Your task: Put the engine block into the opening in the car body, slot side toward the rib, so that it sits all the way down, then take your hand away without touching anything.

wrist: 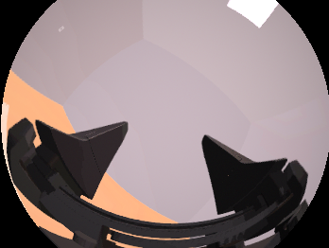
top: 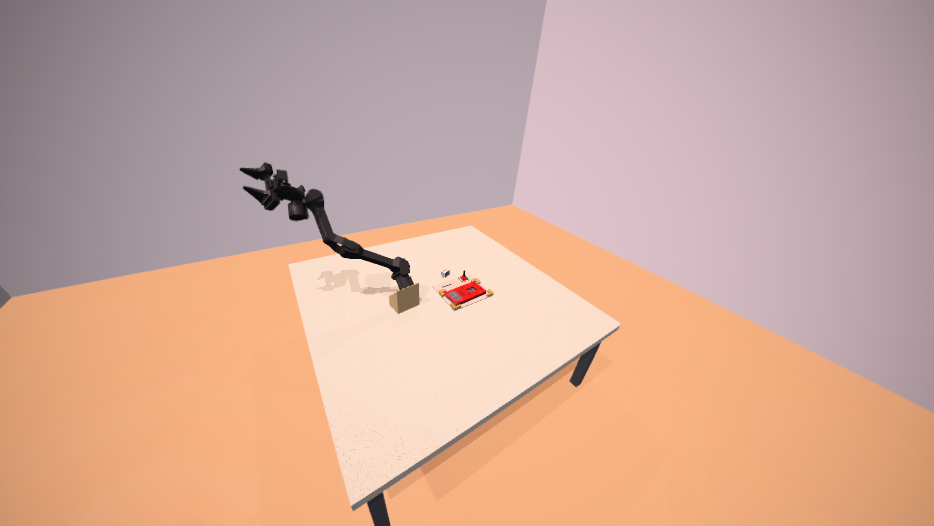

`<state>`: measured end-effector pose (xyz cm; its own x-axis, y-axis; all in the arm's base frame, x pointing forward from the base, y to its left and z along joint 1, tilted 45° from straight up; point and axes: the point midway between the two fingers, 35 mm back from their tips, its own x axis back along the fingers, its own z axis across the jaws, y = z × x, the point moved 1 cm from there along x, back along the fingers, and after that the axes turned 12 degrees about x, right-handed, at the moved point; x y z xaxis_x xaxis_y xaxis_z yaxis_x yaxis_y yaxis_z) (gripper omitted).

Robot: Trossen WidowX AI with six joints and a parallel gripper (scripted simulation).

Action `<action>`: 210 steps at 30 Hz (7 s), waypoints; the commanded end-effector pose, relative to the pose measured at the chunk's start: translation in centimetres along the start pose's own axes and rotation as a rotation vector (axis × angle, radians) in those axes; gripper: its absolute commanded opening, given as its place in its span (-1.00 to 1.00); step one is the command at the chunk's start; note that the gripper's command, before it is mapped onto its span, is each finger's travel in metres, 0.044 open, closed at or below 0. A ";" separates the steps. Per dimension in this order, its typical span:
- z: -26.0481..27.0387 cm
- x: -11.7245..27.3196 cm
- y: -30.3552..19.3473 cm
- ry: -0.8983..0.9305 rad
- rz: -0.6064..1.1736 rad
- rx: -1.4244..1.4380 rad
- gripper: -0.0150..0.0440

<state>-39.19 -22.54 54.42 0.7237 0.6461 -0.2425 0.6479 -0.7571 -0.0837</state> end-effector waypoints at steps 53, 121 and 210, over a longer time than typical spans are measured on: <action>-27.8 27.4 3.4 -0.957 0.698 0.952 1.00; -16.3 77.1 23.3 -1.487 2.683 0.676 1.00; 28.0 85.2 20.0 -0.481 2.362 -1.170 1.00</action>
<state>28.85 14.41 5.33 0.1156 -0.6886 0.7159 -0.6084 0.5206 0.5990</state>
